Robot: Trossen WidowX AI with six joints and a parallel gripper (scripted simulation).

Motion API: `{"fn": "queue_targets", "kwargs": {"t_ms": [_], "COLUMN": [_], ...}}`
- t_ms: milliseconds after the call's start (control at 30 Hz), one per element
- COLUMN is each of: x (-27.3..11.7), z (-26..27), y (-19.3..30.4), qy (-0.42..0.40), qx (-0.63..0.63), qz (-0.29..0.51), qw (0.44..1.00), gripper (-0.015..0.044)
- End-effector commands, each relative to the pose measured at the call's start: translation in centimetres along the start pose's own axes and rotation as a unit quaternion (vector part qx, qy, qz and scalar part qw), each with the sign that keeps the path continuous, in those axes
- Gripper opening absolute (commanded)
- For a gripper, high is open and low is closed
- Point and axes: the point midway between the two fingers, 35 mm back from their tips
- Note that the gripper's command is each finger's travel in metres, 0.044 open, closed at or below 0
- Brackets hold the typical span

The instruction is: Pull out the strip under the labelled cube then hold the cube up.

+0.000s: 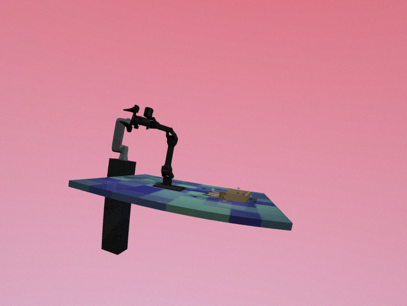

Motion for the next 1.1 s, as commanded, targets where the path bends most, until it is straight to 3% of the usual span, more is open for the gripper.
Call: {"fn": "queue_targets", "kwargs": {"t_ms": [0, 267, 567, 833, 1067], "x": [-3.0, -11.2, -24.5, -38.0, -49.7], "z": [-2.8, -7.2, -10.0, -9.4, -6.1], "y": [-4.5, -13.5, -21.6, -25.1, -25.3], "qy": [0.033, 0.062, 0.044, -0.025, -0.123], "qx": [0.064, 0.201, 0.299, 0.338, 0.327], "qz": [-0.072, -0.242, -0.448, -0.611, -0.724], "qw": [0.995, 0.947, 0.842, 0.715, 0.594], "gripper": [0.04, 0.04, 0.04, 0.04, 0.04]}}
Point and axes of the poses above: the point midway between the two fingers, 35 mm back from their tips, its own x axis out along the fingers, its own z axis across the jaws, y = z × x, and after that the axes turned 15 degrees about -x, right-handed
